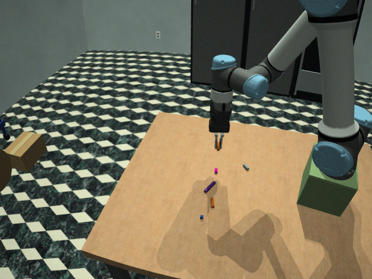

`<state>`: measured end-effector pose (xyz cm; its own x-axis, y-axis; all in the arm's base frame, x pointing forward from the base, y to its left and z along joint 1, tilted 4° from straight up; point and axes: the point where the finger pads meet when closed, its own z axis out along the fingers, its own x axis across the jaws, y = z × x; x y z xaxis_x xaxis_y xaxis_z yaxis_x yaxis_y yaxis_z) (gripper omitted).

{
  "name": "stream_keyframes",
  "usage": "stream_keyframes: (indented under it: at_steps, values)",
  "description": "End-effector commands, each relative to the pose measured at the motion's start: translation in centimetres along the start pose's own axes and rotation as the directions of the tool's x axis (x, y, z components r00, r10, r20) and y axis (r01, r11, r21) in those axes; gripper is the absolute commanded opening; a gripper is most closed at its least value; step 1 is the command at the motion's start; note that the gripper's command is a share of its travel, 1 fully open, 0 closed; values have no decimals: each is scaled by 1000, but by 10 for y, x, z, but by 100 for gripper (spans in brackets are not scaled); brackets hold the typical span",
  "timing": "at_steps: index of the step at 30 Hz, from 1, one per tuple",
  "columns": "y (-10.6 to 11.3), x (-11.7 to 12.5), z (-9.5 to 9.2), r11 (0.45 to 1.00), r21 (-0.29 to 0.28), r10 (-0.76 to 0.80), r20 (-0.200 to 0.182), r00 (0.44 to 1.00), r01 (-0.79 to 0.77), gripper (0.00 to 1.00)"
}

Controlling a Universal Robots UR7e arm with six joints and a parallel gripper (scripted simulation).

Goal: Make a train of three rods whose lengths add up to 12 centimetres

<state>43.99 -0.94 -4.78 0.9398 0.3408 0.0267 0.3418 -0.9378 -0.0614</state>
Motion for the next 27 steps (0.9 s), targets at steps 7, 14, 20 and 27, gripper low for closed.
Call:
stream_keyframes:
  at_steps: [7, 14, 20, 27]
  values:
    - [4, 1, 0, 1000, 0, 9, -1, 1000, -9, 24]
    - [4, 1, 2, 1000, 0, 9, -1, 1000, -9, 24]
    - [4, 1, 16, 1000, 0, 9, -1, 1000, -9, 24]
    - [4, 1, 45, 1000, 0, 9, -1, 1000, -9, 24]
